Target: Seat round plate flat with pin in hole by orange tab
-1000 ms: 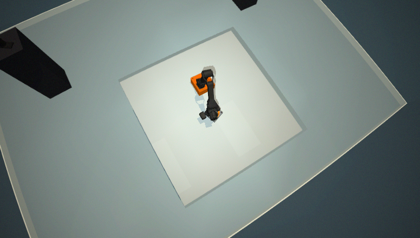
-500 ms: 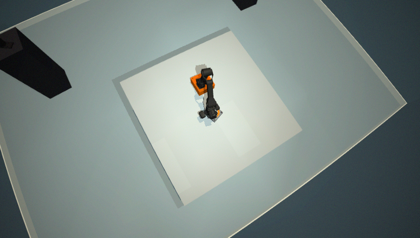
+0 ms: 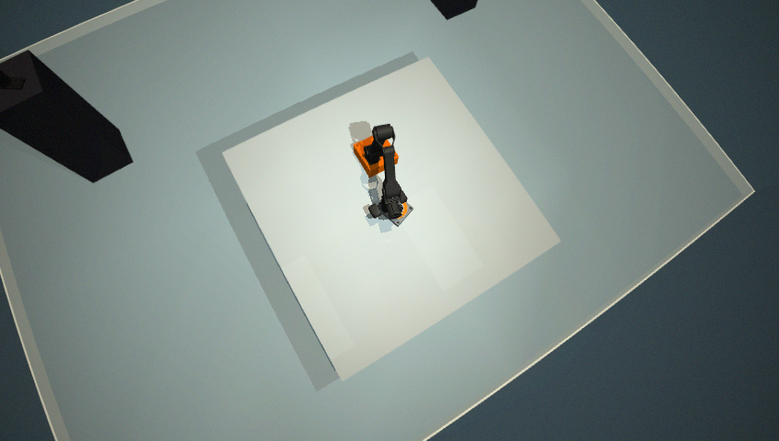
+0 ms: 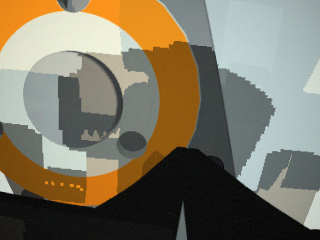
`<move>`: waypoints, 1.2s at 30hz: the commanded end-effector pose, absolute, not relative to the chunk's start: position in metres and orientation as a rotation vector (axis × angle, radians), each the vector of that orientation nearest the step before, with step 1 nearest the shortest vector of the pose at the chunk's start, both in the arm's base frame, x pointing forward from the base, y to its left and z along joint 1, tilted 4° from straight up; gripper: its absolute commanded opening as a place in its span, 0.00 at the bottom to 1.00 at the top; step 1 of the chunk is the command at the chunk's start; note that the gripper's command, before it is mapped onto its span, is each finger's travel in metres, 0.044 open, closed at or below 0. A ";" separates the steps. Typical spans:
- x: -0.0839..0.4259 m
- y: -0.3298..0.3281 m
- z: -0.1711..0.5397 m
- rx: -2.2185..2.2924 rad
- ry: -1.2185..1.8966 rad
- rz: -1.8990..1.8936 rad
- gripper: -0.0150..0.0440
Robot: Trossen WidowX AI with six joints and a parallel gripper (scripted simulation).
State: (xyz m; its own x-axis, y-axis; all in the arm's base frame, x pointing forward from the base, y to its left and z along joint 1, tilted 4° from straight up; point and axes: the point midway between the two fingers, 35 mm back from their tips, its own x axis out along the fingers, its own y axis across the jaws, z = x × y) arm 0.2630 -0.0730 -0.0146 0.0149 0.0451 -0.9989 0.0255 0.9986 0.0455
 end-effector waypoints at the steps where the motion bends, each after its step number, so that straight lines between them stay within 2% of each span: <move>1: 0.254 -0.070 -0.017 0.061 1.576 0.022 0.25; 36: 0.243 -0.061 -0.016 0.061 1.577 0.023 0.25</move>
